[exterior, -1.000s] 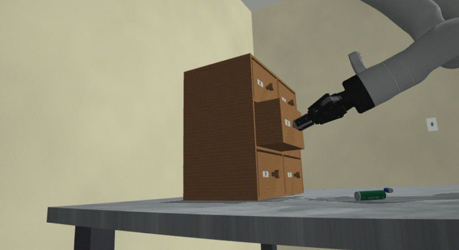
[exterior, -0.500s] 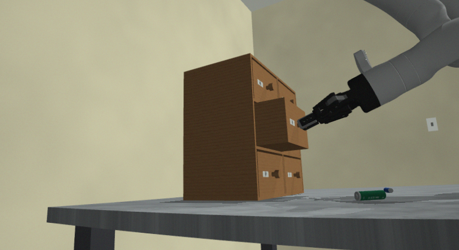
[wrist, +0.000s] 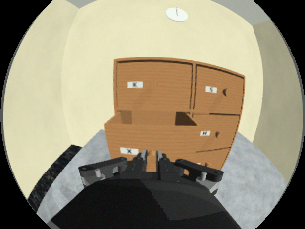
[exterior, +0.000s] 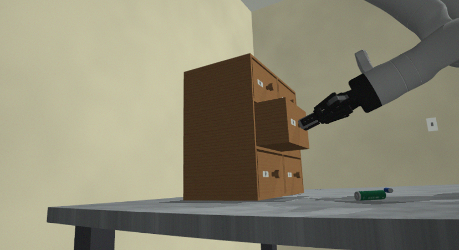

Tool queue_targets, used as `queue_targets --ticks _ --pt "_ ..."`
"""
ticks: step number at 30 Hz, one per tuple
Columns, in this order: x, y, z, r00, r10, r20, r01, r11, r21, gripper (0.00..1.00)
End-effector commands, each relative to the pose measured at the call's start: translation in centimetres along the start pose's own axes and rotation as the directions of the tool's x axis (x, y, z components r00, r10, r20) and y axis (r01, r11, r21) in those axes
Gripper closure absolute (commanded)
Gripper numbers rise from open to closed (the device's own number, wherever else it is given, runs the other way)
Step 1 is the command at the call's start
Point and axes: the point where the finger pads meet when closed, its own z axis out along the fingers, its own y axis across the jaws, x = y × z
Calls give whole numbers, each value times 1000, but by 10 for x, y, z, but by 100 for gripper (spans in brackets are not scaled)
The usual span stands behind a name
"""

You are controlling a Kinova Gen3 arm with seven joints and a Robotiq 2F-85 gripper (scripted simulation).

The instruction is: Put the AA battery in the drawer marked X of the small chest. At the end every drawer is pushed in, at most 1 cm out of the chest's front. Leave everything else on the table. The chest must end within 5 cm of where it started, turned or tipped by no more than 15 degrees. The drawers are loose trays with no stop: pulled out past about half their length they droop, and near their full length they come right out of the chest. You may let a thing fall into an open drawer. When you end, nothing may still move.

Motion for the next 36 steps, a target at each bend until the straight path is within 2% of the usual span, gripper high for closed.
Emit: queue_targets --ticks 1,9,18,27,30,36 --pt "0 0 0 1000 0 1 0 1000 1 87" --pt "0 0 0 1000 0 1 0 1000 1 87" --pt "0 0 0 1000 0 1 0 1000 1 67" --pt "0 0 -1 1000 0 1 0 1000 1 67" --pt "-3 0 -7 1000 0 1 0 1000 1 67" --pt "-12 0 -34 1000 0 1 0 1000 1 67"
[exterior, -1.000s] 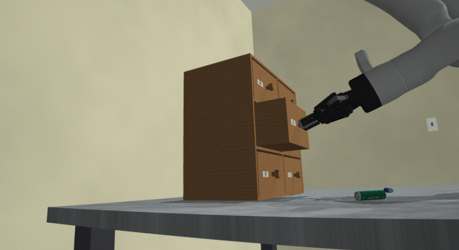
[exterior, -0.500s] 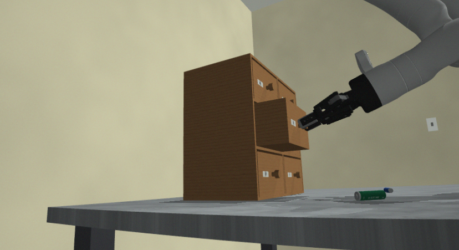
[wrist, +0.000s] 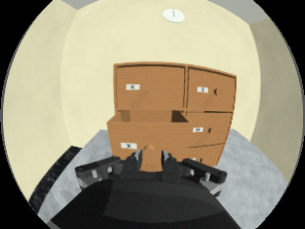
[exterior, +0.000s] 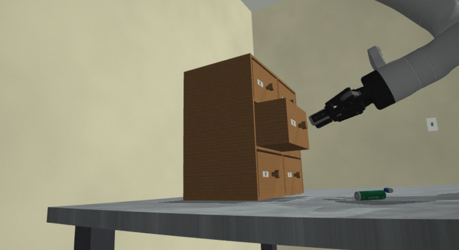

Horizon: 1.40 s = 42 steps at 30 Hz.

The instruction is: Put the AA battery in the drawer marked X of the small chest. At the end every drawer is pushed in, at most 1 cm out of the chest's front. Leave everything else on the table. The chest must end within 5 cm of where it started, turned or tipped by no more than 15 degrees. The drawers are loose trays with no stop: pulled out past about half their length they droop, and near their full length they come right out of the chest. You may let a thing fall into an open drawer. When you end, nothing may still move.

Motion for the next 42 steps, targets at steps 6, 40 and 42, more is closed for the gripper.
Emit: queue_targets --ticks 6,40,42 --pt "-12 -4 -22 1000 -18 6 18 1000 16 67" --pt "-10 -4 -78 1000 -18 11 18 1000 16 67" --pt "-10 -4 -78 1000 -18 18 18 1000 16 67"
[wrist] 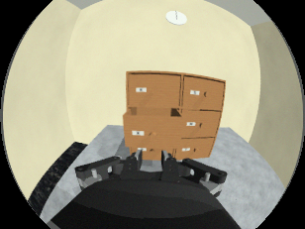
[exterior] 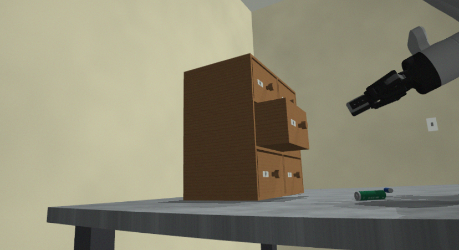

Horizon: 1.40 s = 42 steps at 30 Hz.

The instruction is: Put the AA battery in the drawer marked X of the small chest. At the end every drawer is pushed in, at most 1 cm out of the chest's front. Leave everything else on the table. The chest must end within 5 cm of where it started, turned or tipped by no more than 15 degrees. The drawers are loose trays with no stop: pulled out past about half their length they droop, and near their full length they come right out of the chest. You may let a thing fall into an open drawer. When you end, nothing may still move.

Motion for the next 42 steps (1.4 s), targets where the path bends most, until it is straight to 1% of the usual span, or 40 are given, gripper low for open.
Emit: queue_targets --ticks 1,5,9,11,19,26,28,35,42 --pt "2 0 -1 1000 4 7 -4 1000 0 67" --pt "4 0 -4 999 4 42 -4 1000 1 67" --pt "7 0 -9 995 4 98 -4 1000 0 67" --pt "7 0 -9 995 4 98 -4 1000 0 67" --pt "16 0 -23 968 3 252 -3 1000 0 67" --pt "25 0 -38 912 3 409 -3 1000 0 67" --pt "25 0 -38 912 3 409 -3 1000 0 67" --pt "34 0 -54 824 2 567 -3 1000 0 67" --pt "44 0 -71 706 2 709 -3 1000 0 67"
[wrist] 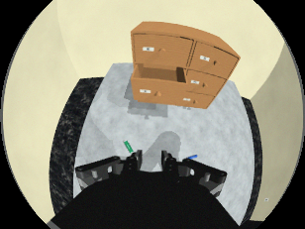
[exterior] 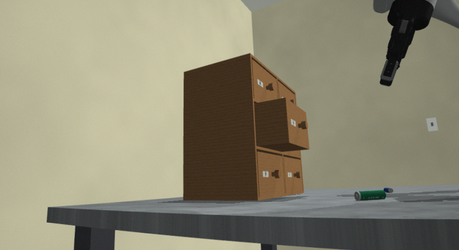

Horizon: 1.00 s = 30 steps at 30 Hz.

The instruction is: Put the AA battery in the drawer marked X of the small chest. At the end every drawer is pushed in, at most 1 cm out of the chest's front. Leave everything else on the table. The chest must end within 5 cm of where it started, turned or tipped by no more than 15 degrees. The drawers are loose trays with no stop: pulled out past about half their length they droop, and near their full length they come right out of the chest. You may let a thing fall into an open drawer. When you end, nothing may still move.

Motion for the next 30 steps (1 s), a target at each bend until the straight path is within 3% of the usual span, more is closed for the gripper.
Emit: queue_targets --ticks 1,3,12,18,30 --pt "16 5 -8 996 66 59 -66 998 4 67" --pt "16 5 -8 996 66 59 -66 998 4 67" --pt "11 5 -30 960 62 274 -66 998 4 67" --pt "9 5 -42 924 60 377 -66 998 4 67" --pt "7 4 -49 896 57 441 -66 998 4 67"
